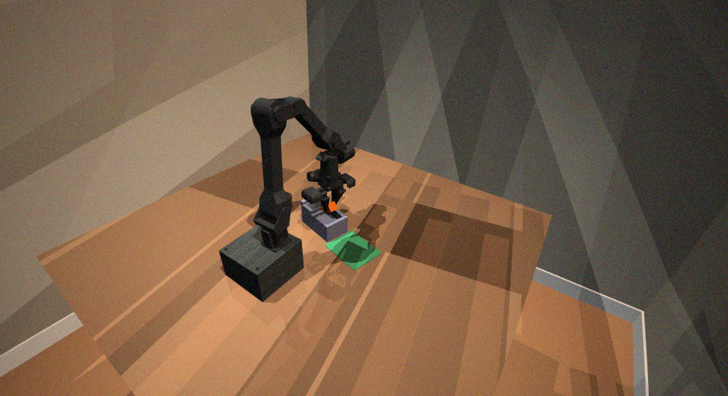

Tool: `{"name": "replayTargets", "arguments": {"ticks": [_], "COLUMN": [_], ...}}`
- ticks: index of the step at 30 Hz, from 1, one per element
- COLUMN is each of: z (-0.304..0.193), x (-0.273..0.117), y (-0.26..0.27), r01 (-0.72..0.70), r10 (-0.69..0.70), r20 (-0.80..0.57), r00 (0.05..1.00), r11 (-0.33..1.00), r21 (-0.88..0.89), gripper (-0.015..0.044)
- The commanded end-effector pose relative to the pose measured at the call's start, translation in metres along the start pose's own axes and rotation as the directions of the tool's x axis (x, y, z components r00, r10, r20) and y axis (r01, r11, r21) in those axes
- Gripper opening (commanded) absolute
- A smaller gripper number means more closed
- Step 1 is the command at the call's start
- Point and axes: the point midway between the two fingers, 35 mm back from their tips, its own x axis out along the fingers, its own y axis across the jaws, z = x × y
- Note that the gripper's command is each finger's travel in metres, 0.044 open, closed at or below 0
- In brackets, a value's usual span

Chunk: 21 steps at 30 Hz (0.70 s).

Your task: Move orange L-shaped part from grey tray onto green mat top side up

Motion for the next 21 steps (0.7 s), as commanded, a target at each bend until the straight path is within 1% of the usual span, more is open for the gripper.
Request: {"name": "replayTargets", "arguments": {"ticks": [1, 21], "z": [0.0, 0.0], "x": [-0.007, -0.038], "y": [0.0, 0.0], "r01": [0.001, 0.001], "r10": [-0.001, -0.001], "r20": [-0.002, -0.004], "r00": [1.0, 1.0], "r11": [1.0, 1.0], "r21": [0.001, 0.002], "gripper": [0.0, 0.0]}}
